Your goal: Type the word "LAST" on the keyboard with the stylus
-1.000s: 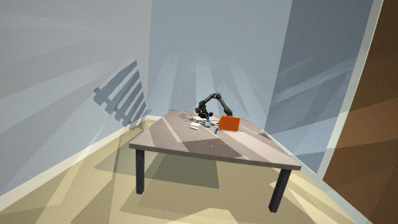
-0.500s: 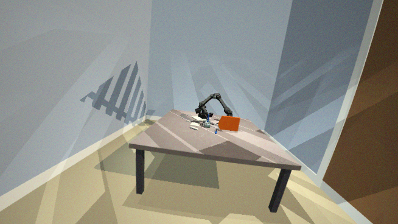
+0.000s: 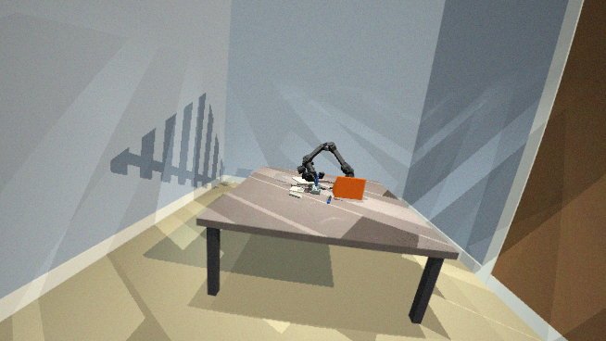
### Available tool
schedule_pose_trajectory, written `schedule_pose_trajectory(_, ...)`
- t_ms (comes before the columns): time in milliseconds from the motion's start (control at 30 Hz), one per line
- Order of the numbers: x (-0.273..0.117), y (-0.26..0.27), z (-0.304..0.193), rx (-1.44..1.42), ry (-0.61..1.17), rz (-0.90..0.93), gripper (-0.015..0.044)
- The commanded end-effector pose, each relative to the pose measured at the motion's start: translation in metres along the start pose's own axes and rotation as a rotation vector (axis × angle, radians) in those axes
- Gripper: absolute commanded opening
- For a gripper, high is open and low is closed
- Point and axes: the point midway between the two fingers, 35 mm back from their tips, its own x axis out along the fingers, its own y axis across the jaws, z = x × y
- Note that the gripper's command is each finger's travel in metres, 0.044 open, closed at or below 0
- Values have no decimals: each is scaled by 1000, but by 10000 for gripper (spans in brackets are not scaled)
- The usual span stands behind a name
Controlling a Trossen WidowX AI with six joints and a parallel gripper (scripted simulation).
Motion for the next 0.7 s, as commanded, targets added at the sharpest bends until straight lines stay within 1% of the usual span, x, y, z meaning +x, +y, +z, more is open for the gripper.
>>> schedule_pose_trajectory(0,2,-1,2,-6,-2,-5,81)
schedule_pose_trajectory(667,6,-1,9,-6,-2,-5,81)
